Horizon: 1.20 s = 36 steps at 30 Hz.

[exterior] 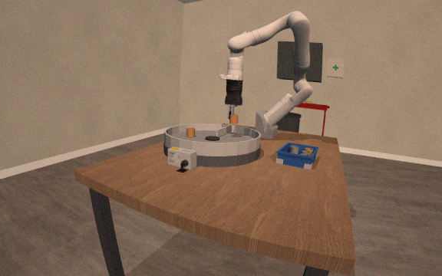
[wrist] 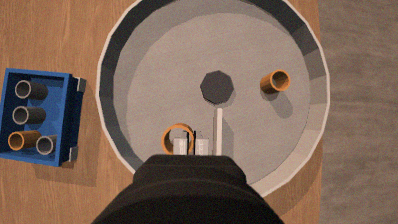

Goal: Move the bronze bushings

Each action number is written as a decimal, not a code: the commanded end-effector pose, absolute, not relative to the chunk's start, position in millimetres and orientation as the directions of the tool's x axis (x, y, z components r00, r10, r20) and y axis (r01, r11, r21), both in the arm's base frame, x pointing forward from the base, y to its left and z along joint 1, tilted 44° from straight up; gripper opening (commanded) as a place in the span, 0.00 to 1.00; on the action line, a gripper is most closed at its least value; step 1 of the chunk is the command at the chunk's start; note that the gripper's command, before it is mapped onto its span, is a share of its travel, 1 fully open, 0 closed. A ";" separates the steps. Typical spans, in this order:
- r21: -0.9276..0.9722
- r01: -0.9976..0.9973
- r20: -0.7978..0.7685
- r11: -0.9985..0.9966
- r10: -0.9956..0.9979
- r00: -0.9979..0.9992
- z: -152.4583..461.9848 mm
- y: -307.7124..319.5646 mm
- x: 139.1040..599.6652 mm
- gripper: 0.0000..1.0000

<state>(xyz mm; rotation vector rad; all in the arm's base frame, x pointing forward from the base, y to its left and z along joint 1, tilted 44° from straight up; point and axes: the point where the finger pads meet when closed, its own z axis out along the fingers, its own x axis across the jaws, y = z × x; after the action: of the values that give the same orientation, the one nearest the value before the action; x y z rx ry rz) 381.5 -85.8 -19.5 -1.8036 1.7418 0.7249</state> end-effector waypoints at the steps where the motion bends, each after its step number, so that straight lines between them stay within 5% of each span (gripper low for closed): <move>1: -0.005 -0.999 -0.696 -0.045 -0.717 0.036 -19.8 -86.9 377.7 0.00; 36: -0.004 -0.999 -0.697 -0.044 -0.716 0.034 -19.7 -86.5 372.7 0.00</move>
<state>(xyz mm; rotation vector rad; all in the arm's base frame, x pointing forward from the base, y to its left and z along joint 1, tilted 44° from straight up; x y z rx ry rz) 377.0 -84.3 -19.3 -1.8009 1.7380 0.7318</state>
